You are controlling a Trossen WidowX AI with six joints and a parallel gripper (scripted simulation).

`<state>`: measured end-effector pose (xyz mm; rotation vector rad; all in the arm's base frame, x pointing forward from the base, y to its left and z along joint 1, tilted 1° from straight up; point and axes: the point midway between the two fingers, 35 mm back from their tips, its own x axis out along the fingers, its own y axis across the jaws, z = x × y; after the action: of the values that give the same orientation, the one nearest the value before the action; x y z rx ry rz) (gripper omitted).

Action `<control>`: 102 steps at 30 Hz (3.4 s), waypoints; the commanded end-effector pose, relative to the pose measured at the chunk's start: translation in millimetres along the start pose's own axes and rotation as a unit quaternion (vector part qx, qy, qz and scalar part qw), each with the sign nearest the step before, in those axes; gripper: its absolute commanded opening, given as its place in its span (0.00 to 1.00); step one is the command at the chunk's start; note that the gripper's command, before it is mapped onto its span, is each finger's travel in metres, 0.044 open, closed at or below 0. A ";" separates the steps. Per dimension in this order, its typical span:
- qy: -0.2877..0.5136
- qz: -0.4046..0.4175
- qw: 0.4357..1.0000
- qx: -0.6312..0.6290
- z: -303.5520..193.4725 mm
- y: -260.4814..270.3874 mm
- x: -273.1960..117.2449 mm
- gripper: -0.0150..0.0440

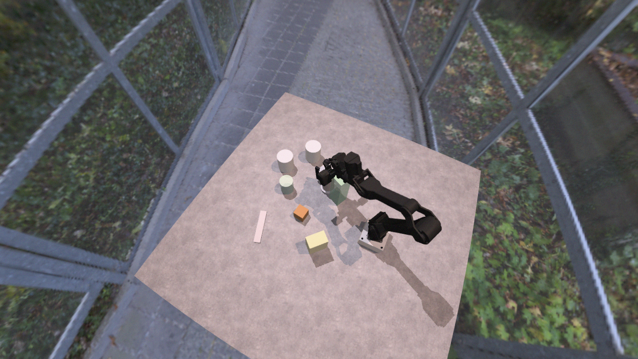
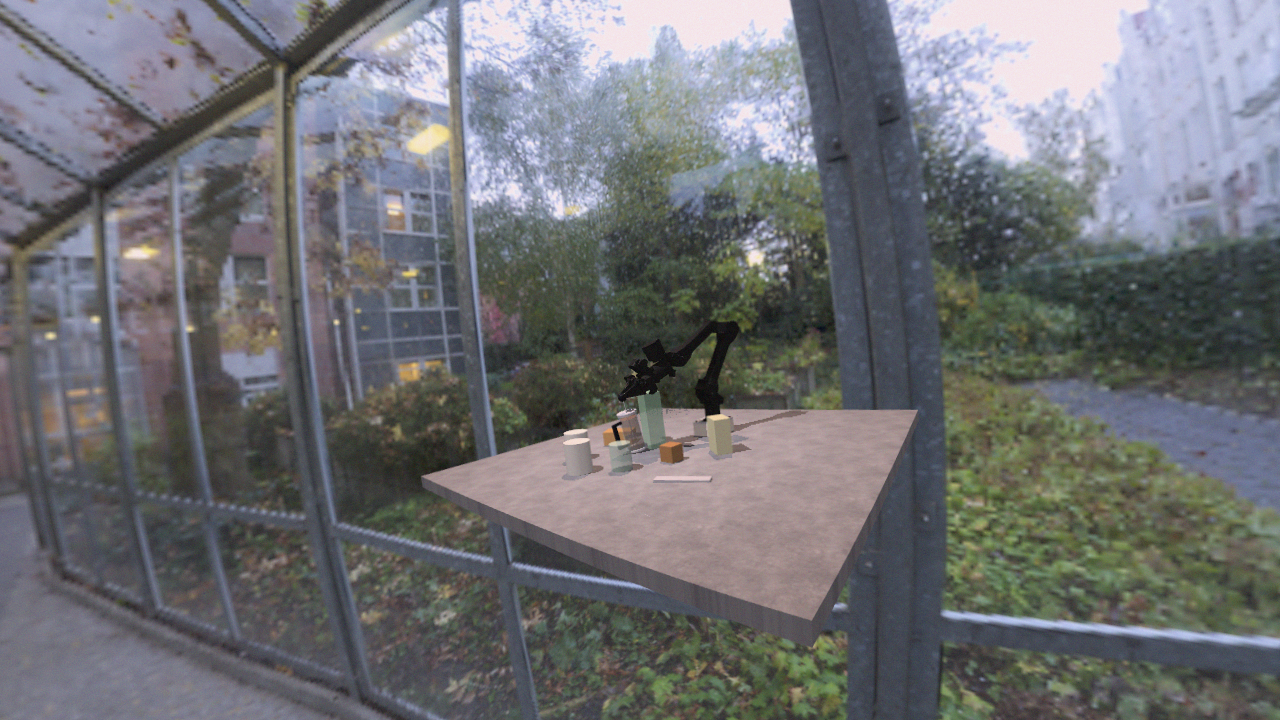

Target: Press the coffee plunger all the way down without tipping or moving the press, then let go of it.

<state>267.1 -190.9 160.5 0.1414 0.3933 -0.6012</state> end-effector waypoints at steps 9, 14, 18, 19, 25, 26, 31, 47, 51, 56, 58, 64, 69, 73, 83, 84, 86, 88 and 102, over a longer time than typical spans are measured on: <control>0.042 0.000 0.999 0.002 -24.5 -0.1 10.5 0.45; 0.042 0.000 0.999 0.002 -24.0 -0.1 11.3 0.45; 0.042 0.000 0.999 0.002 -23.7 -0.1 12.0 0.45; 0.042 0.000 0.999 0.002 -23.6 -0.1 12.1 0.45; 0.042 0.000 0.999 0.002 -23.2 -0.1 13.0 0.45; 0.042 0.000 0.999 0.002 -23.1 -0.1 13.1 0.45; 0.042 0.000 0.999 0.002 -22.8 -0.1 13.8 0.45; 0.041 0.000 0.999 0.002 -21.9 -0.1 15.7 0.45; 0.041 0.000 0.999 0.002 -21.7 -0.1 16.0 0.45; 0.041 0.000 0.999 0.002 -21.4 -0.1 16.6 0.45; 0.041 0.000 0.999 0.002 -21.3 -0.1 16.6 0.45; 0.041 0.000 0.999 0.002 -21.2 -0.1 17.1 0.45; 0.041 0.000 0.999 0.002 -21.0 -0.1 17.5 0.45; 0.041 0.000 0.999 0.002 -20.8 -0.1 17.8 0.45; 0.041 0.000 0.999 0.002 -20.5 -0.1 18.5 0.45; 0.041 0.000 0.999 0.002 -20.5 -0.1 18.6 0.45; 0.041 0.000 0.999 0.002 -20.4 0.0 18.8 0.45; 0.041 0.000 0.999 0.002 -20.3 0.0 18.8 0.45; 0.041 0.000 0.999 0.002 -19.8 0.0 19.7 0.45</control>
<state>278.2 -198.7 160.1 0.1421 0.3947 -0.6009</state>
